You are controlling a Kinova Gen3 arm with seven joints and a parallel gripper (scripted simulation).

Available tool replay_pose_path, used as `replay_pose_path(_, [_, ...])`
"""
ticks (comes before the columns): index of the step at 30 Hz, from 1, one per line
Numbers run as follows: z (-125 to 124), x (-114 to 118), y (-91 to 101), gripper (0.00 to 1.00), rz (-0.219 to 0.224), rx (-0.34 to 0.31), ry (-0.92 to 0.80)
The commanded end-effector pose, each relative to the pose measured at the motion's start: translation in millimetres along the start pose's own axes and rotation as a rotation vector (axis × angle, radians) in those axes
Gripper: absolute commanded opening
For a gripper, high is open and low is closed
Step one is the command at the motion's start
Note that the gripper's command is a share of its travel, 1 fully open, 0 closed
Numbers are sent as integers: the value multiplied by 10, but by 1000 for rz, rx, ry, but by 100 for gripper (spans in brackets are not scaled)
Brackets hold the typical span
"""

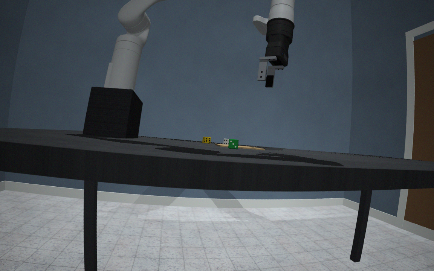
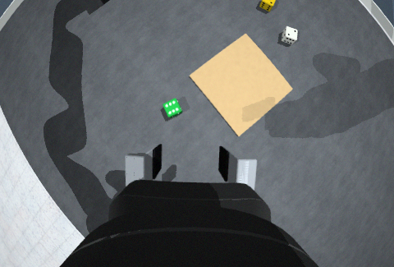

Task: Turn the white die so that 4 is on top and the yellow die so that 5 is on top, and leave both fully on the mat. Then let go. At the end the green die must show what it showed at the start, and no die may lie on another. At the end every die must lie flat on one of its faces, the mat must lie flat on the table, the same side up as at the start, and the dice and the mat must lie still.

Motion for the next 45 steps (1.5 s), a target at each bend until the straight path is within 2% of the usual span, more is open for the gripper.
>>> replay_pose_path(1, [-136,-167,-133,100,16,-4,-11])
replay_pose_path(6, [-256,-275,-318,100,34,-33,9])
replay_pose_path(14, [-349,-349,-434,100,43,-53,23])
replay_pose_path(38, [-377,-370,-469,100,45,-59,26])
replay_pose_path(42, [-376,-369,-493,100,45,-59,26])
replay_pose_path(45, [-370,-365,-587,100,45,-59,26])
Point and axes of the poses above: the point where the finger pads meet when closed, its own y axis back along the fingers, its own x axis across the jaws, z = x × y, the point moved 4 cm from there along y, back along the fingers, and after that the axes turned 12 degrees about y, right-handed, at the moved point
